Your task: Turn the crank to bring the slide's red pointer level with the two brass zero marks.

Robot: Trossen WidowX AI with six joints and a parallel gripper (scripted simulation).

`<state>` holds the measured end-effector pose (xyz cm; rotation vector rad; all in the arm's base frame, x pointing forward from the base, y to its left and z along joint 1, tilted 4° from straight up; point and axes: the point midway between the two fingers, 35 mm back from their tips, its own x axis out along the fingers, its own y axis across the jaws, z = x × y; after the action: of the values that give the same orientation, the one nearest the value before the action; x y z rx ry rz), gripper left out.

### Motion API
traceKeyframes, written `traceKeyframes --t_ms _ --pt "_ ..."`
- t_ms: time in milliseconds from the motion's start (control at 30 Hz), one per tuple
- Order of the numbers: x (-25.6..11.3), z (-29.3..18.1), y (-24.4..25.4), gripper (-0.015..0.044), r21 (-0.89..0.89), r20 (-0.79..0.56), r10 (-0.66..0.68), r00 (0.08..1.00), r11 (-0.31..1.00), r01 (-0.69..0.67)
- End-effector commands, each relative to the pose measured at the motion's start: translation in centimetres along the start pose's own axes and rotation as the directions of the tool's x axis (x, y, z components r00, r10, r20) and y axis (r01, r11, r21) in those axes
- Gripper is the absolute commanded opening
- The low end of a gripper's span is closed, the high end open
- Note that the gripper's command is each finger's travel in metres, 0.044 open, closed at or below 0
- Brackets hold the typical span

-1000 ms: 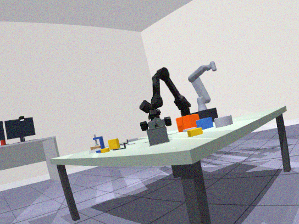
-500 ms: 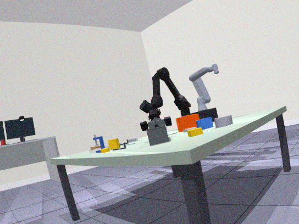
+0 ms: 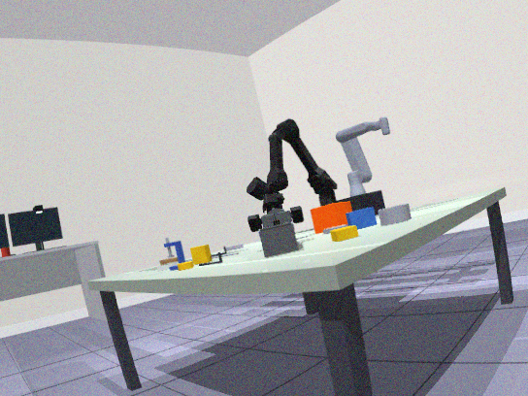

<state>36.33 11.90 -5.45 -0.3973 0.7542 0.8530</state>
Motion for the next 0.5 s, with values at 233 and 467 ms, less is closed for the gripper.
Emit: traceKeyframes --t_ms 233,467 --pt "0.19 -0.2 0.94 0.0 0.001 -0.005 0.026 1.0 1.0 -0.026" --pt "0.19 -0.21 1.0 0.0 0.001 -0.005 0.026 1.0 1.0 -0.026"
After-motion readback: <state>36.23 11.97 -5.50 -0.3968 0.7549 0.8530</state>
